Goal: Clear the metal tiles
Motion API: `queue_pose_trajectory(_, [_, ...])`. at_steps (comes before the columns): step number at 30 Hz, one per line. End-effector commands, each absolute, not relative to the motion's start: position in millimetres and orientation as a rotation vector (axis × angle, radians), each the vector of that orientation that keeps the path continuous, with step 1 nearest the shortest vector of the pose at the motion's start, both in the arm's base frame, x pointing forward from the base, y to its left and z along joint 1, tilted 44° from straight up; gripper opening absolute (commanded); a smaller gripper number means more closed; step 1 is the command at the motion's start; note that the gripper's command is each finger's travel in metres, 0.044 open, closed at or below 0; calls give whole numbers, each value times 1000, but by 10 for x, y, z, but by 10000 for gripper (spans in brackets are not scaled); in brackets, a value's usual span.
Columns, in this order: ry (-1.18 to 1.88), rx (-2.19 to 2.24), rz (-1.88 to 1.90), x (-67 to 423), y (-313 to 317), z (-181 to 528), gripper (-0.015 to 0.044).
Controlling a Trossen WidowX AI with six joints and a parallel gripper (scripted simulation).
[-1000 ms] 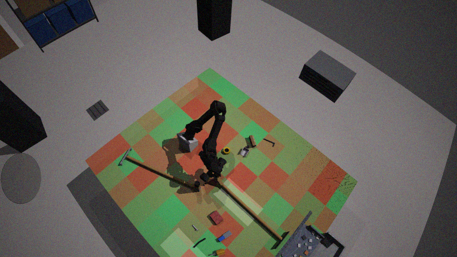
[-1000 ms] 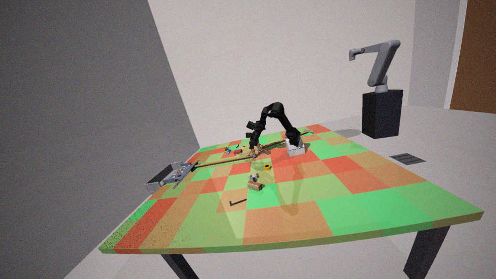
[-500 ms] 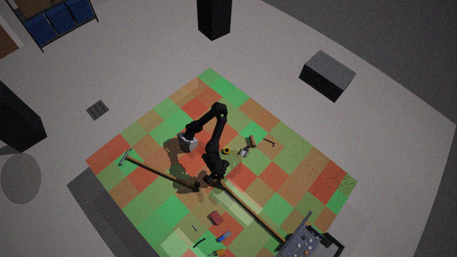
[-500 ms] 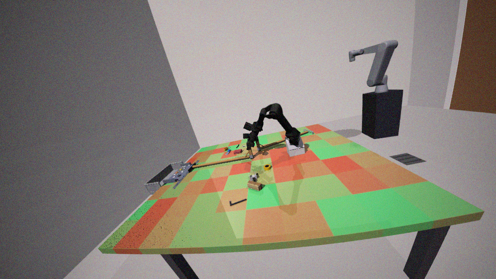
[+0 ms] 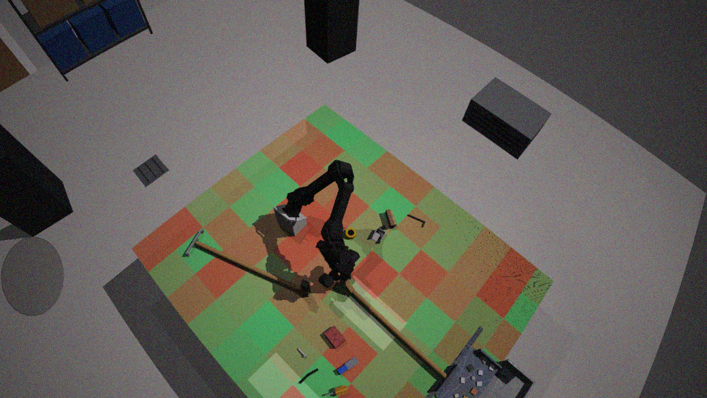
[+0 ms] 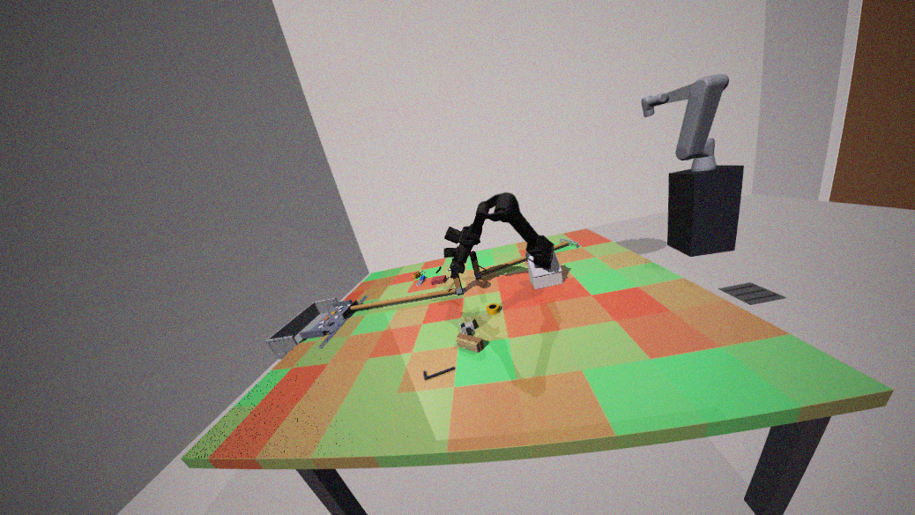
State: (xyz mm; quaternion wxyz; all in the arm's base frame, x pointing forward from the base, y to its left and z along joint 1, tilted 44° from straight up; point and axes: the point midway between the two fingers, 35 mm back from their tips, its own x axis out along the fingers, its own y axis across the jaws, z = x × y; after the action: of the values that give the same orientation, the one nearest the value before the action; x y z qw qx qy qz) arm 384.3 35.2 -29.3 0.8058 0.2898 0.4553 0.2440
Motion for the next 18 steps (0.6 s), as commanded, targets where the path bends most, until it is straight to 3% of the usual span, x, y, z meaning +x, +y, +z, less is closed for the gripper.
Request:
queue_pose_trajectory(1, [961,615,523,3928,361,-261,0])
queue_pose_trajectory(18, [959,615,523,4202,357,-318,0])
